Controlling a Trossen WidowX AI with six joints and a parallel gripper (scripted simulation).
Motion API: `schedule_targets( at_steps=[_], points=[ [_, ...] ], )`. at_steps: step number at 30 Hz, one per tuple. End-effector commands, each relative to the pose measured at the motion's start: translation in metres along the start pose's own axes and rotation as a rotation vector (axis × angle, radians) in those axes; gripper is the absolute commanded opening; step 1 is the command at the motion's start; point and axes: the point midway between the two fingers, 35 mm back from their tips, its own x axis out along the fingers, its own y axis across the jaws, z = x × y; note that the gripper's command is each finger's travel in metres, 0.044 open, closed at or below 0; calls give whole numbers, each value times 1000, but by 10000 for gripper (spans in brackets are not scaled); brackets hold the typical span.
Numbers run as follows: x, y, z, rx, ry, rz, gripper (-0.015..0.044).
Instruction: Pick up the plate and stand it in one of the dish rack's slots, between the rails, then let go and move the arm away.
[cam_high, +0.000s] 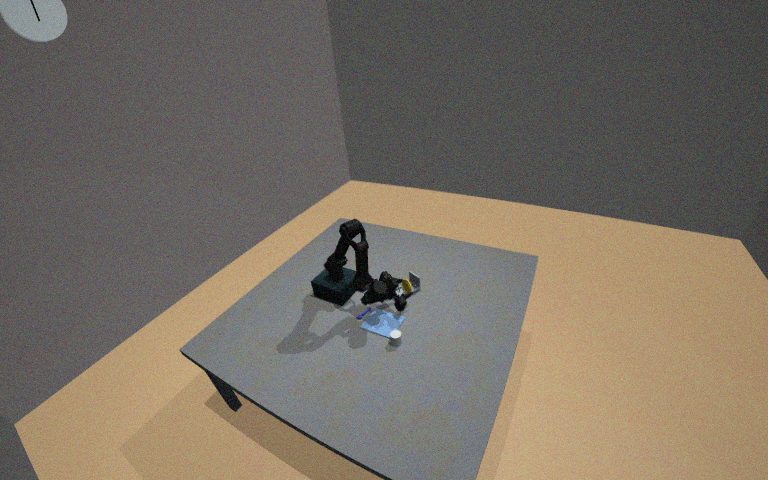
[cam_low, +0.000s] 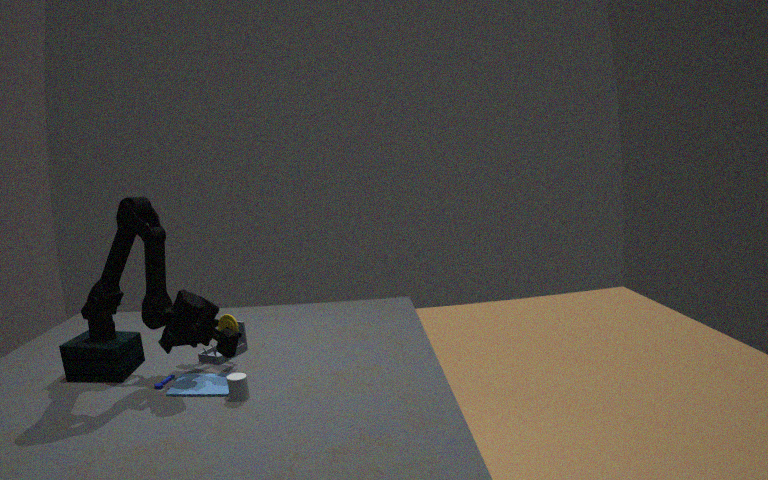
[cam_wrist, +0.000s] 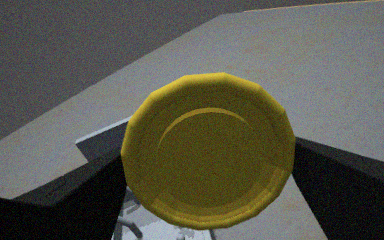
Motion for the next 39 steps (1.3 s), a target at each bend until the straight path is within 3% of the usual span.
schedule_targets(
  at_steps=[1, 12, 39],
  points=[
    [-6, 13, -5, -79, -34, 46, 0],
    [-24, 47, -12, -312, -118, 152, 0],
    [-4, 42, -39, -309, -82, 129, 0]
  ],
)
